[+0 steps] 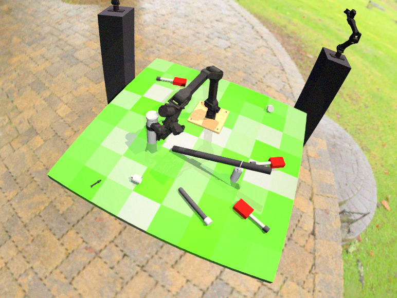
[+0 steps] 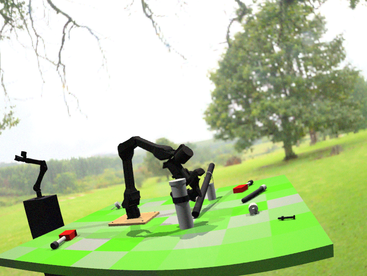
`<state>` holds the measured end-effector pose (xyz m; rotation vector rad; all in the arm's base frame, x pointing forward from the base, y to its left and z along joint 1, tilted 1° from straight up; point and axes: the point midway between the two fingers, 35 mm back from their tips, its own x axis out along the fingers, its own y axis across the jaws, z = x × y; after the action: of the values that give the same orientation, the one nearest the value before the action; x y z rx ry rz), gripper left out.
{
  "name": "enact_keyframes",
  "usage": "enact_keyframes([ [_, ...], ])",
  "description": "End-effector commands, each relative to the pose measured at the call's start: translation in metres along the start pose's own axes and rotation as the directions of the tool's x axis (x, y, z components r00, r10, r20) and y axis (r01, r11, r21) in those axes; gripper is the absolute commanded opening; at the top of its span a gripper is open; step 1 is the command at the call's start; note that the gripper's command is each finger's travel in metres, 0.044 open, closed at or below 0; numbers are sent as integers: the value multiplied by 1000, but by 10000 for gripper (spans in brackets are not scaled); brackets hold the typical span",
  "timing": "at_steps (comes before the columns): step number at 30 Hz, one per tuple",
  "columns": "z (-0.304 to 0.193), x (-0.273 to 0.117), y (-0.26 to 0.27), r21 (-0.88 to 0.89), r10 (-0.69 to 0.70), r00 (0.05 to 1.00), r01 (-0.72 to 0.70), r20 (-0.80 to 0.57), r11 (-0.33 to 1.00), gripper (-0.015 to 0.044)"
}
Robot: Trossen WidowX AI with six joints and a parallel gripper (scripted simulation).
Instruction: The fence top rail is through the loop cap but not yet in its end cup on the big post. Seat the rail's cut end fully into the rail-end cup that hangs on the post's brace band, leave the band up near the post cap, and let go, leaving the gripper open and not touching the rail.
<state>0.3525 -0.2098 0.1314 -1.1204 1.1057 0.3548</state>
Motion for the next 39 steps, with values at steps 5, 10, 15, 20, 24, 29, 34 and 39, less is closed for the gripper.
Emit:
enact_keyframes([
  [5,-1,-2,6,-62,2,1000,0,30,998,0],
  [10,-1,-3,8,-86,3,999,1,43,996,0],
  [15,-2,-5,11,-119,5,998,2,62,993,0],
  [20,-2,-7,15,-158,10,996,4,84,987,0],
  [24,-3,-8,16,-170,11,996,5,91,985,0],
  [29,-3,-9,19,-203,15,994,8,110,979,0],
  [34,-5,-11,22,-241,20,991,12,131,970,0],
  [39,-5,-12,24,-261,23,990,15,142,965,0],
])
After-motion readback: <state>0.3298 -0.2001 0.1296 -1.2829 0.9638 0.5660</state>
